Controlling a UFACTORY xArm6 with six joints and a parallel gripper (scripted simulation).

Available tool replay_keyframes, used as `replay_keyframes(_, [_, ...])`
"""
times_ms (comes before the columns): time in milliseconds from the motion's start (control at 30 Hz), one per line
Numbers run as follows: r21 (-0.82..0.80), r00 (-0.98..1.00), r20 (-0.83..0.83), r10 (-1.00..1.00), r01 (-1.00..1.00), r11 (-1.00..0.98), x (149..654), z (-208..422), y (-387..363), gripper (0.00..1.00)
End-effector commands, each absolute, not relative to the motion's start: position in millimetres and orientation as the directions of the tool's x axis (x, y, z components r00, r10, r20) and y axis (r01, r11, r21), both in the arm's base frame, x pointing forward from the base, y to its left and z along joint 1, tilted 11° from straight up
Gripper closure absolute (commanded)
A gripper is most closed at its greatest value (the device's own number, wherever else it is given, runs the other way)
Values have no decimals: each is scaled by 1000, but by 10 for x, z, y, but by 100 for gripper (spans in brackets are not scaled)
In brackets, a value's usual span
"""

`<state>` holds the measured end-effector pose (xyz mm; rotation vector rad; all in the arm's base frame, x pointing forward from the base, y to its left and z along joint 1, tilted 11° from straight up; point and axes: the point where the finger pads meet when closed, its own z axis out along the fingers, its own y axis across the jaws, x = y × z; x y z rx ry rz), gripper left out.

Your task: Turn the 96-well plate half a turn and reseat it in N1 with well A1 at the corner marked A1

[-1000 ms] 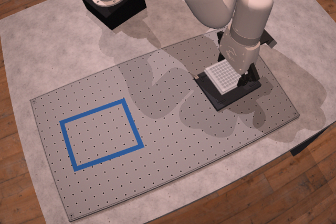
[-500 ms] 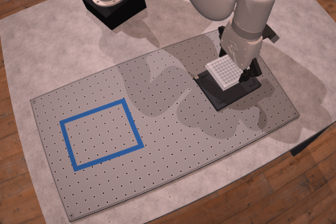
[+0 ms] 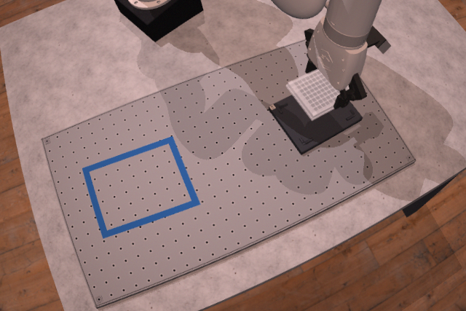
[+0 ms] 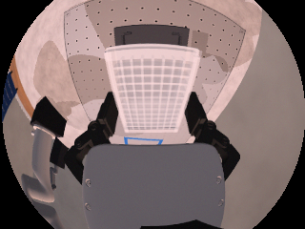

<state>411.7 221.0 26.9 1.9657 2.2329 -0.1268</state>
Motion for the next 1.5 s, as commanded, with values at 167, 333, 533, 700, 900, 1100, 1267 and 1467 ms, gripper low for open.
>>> replay_keyframes(167, [47,-121,-177,977,990,131,4126,288,2218,100])
replay_keyframes(333, [53,-88,-175,981,994,98,4127,292,2185,100])
replay_keyframes(533, [71,15,-169,986,997,-3,4132,321,1987,100])
replay_keyframes(700, [71,15,-169,985,997,-3,4136,344,1822,100])
replay_keyframes(900, [71,15,-169,985,997,-3,4140,363,1689,100])
replay_keyframes(1100, [71,15,-169,985,997,-3,4145,391,1491,100])
replay_keyframes(1267, [71,15,-170,985,997,-3,4149,415,1325,100])
replay_keyframes(1467, [71,15,-170,985,997,-3,4152,434,1193,100])
